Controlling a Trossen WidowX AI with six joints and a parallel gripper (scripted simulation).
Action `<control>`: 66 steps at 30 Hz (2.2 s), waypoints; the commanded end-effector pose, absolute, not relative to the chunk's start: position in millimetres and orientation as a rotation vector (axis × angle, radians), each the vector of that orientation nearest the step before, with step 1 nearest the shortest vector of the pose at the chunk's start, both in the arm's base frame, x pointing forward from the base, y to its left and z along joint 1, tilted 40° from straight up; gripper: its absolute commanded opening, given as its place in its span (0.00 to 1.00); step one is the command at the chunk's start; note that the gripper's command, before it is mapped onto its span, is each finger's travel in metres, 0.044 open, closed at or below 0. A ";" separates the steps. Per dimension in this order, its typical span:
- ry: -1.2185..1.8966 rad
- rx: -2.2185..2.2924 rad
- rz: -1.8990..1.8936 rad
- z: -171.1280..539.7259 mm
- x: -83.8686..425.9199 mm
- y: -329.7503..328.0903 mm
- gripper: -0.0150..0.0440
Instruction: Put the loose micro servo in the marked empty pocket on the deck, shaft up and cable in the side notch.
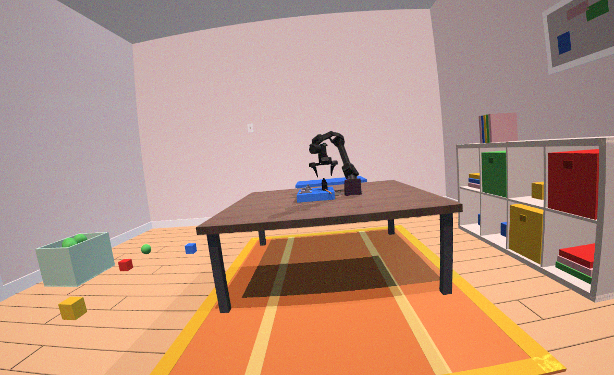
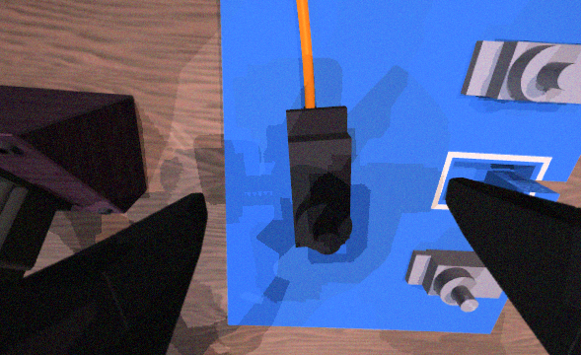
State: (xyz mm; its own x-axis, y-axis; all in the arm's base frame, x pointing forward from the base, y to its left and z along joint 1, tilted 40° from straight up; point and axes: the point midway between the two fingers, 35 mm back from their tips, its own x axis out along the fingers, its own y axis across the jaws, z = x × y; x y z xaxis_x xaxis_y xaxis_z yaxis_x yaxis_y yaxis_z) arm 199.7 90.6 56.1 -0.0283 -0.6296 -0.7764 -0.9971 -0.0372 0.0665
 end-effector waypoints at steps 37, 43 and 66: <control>1.711 -1.735 0.892 22.9 200.9 59.9 0.47; 1.711 -1.735 0.892 23.5 200.9 60.5 0.37; 1.711 -1.735 0.891 51.2 220.8 72.0 0.25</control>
State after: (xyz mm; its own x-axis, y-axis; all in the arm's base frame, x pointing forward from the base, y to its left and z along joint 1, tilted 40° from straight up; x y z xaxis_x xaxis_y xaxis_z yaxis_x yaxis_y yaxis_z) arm 208.0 71.0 49.4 -0.0383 -0.6414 -0.7662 -0.9955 -0.0419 0.0849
